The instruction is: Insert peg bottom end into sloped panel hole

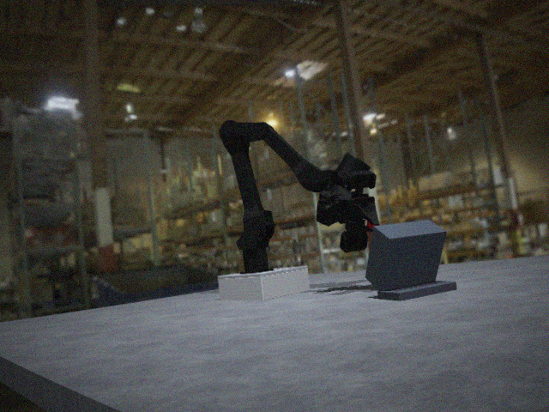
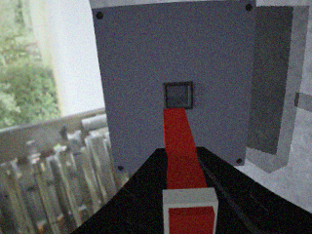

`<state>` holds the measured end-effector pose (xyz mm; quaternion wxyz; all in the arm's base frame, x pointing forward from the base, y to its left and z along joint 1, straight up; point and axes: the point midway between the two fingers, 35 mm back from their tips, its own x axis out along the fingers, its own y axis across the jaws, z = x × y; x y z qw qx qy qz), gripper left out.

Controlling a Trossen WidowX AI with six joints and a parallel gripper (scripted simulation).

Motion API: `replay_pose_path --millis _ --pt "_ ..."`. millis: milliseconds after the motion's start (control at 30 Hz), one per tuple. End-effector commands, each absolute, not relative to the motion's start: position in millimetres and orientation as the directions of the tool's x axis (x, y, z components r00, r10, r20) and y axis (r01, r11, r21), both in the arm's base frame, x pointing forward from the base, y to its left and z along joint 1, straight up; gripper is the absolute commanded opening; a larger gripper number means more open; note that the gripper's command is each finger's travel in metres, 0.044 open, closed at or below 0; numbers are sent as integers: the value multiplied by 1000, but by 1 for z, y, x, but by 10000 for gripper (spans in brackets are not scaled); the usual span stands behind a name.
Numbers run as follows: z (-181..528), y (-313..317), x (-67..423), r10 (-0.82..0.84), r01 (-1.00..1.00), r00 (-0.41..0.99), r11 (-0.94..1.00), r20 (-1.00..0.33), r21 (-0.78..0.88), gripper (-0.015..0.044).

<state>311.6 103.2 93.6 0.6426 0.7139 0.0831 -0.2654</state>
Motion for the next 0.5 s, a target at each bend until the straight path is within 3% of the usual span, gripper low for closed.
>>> replay_pose_path --millis 0,467 --pt "86 102 313 -222 469 843 -144 -490 871 0" --pt "82 101 318 -216 459 850 -140 -480 877 0"
